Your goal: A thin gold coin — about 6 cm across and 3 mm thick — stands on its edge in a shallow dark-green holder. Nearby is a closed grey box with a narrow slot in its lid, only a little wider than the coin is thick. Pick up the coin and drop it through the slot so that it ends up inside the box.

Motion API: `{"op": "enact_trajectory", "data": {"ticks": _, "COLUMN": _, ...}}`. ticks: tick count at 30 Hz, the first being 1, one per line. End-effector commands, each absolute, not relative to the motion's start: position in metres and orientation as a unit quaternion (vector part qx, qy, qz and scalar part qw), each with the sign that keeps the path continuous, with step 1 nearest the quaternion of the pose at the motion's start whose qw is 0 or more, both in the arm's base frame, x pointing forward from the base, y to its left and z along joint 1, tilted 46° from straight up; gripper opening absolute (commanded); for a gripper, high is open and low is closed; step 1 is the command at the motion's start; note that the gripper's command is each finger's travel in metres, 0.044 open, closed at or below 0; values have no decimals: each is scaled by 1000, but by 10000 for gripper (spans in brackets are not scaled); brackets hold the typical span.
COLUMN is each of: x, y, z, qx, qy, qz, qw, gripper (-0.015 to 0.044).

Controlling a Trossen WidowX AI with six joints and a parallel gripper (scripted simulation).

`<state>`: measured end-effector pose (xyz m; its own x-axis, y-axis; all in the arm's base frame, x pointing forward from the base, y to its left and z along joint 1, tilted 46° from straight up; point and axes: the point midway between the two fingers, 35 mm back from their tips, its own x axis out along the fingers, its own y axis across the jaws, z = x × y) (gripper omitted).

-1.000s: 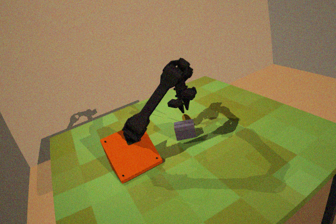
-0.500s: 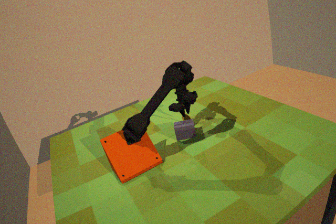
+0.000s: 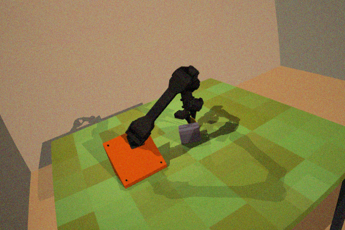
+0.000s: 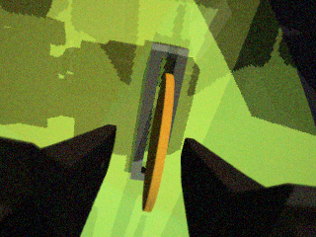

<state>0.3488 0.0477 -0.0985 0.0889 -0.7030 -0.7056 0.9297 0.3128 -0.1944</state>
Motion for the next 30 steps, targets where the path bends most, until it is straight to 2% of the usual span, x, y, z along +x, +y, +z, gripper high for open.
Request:
{"op": "enact_trajectory", "data": {"ticks": 1, "x": 348, "y": 42, "z": -103, "qx": 151, "qy": 368, "qz": -565, "qw": 722, "gripper": 161}}
{"op": "enact_trajectory", "data": {"ticks": 11, "x": 348, "y": 32, "z": -112, "qx": 150, "qy": 368, "qz": -566, "qw": 723, "gripper": 161}}
{"op": "enact_trajectory", "data": {"ticks": 17, "x": 348, "y": 32, "z": -112, "qx": 150, "qy": 368, "qz": -566, "qw": 723, "gripper": 3}}
{"op": "enact_trajectory", "data": {"ticks": 30, "x": 348, "y": 34, "z": -110, "qx": 150, "qy": 368, "qz": -566, "qw": 723, "gripper": 0}}
